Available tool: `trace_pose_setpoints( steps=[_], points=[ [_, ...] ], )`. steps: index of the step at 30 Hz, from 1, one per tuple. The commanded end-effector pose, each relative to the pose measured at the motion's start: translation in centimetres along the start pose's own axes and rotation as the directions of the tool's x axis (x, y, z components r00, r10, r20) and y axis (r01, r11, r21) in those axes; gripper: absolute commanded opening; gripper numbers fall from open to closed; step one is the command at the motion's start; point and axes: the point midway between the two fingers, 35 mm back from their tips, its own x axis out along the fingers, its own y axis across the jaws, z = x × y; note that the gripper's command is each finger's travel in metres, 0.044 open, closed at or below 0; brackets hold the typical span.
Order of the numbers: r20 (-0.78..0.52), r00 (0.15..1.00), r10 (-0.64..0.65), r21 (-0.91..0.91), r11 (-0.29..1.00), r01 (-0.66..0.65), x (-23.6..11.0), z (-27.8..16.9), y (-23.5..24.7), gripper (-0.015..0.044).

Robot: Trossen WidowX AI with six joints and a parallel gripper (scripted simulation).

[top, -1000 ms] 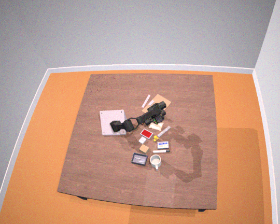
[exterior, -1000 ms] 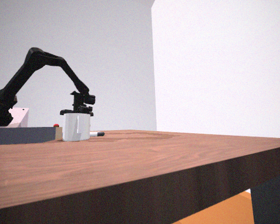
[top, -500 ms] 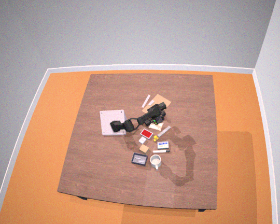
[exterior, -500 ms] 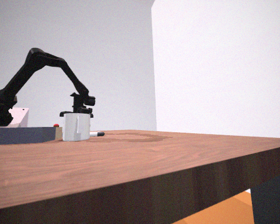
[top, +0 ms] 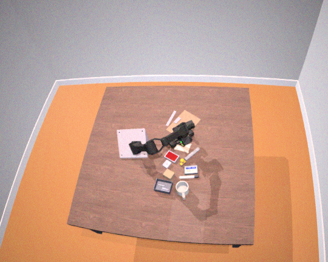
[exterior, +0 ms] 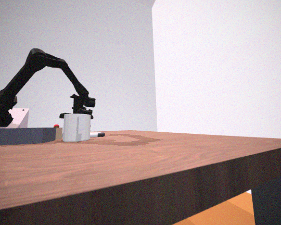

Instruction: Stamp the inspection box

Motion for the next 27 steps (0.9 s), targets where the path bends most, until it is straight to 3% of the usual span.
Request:
trace_pose_setpoints(
  steps=[1,27],
  points=[
    [0.004,1.000,0.001,-0.006,1.000,-0.001,0.10,0.04,0.02,0.0000],
    [0.004,1.000,0.001,-0.009,1.000,-0.001,0.46,0.05,0.01,0.0000]
  ],
)
